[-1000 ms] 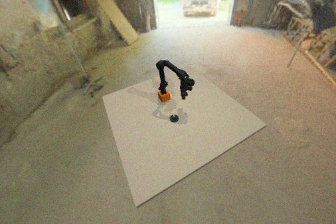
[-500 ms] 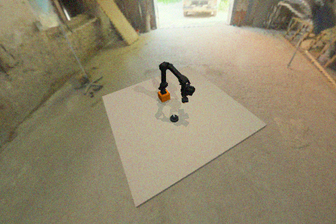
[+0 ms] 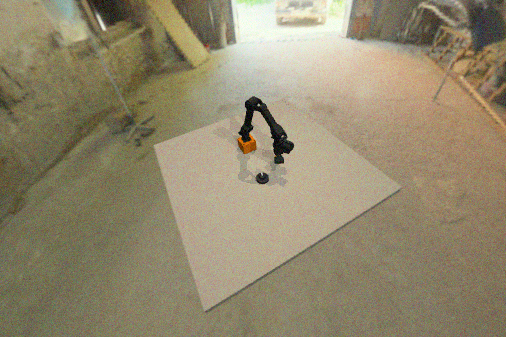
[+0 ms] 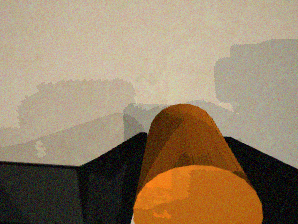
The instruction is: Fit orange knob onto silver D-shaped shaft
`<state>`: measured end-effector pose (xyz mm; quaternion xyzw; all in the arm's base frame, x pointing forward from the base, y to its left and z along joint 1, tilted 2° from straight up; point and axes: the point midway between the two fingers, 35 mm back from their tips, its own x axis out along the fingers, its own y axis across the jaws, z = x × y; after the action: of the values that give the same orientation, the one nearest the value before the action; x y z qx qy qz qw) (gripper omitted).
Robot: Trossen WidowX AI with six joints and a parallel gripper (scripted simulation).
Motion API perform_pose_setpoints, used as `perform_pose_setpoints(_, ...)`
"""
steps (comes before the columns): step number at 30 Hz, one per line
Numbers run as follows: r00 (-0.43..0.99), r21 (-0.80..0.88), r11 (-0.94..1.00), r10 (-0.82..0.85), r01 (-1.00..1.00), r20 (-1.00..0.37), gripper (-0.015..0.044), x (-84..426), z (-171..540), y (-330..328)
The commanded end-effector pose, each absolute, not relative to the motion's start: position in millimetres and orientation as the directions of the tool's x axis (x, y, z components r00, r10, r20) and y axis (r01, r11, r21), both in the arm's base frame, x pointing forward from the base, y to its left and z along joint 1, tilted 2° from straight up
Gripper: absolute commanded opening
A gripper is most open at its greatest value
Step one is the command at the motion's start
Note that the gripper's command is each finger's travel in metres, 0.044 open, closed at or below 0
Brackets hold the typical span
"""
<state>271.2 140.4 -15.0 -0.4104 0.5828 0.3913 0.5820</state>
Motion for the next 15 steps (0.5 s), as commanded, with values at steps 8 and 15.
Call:
perform_pose_setpoints(8,0.012,-0.017,0.355,-0.017,-0.935,-1.0,0.0,270.0,-44.2,138.0)
perform_pose_setpoints(15,0.01,-0.017,0.358,-0.022,-0.934,-1.0,0.0105,269.6,-42.9,137.5)
